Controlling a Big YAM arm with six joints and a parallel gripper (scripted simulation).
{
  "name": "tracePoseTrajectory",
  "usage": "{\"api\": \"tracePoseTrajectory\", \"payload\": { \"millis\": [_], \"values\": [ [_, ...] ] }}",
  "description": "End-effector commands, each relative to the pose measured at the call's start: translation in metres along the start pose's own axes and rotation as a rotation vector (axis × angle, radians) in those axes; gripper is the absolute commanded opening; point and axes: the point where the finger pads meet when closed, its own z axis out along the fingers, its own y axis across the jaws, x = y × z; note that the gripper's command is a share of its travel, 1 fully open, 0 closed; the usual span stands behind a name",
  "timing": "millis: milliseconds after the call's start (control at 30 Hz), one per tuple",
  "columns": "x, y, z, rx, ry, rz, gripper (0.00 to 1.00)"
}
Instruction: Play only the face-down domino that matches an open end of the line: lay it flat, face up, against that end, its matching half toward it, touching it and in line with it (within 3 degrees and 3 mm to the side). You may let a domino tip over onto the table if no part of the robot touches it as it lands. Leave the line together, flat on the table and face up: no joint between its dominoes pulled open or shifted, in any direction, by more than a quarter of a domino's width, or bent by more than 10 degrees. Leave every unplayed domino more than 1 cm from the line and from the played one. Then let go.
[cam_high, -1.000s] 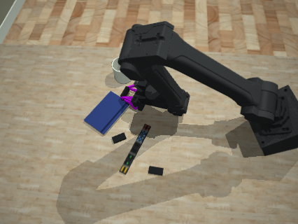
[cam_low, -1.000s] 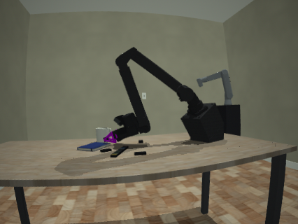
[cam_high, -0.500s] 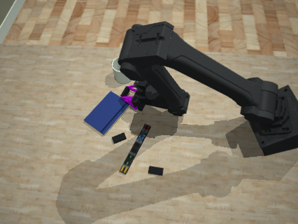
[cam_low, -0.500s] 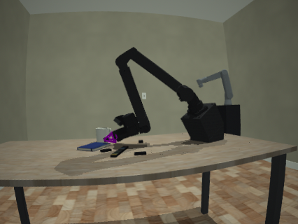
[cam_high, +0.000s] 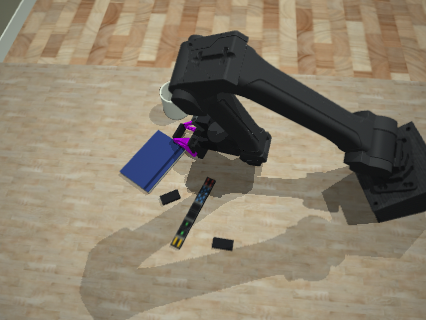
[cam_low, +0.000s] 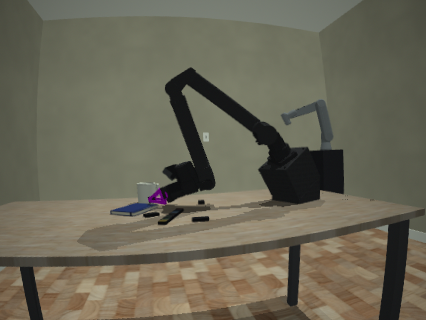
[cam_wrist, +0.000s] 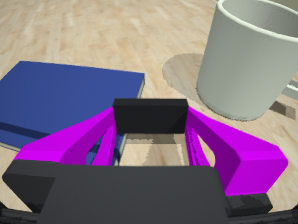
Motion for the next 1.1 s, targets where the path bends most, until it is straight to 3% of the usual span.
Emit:
{"api": "tracePoseTrajectory", "payload": {
  "millis": [0,267,300,600,833,867,1067],
  "values": [
    [-0.0039,0.0041,0.0014,-0.020,-0.059,-0.001,0.48],
    [-0.0039,0.0045,0.0015,-0.023,-0.065,-0.001,0.48],
    [-0.0030,0.0006,0.0004,-0.002,-0.012,0.000,0.48],
    [-0.0034,0.0046,0.0012,-0.022,-0.064,-0.001,0.48],
    [-0.0034,0.0046,0.0012,-0.022,-0.064,-0.001,0.48],
    [-0.0024,0.0006,0.0003,-0.002,-0.011,0.000,0.48],
    [-0.0027,0.0033,0.0008,-0.015,-0.045,-0.001,0.48]
  ]
}}
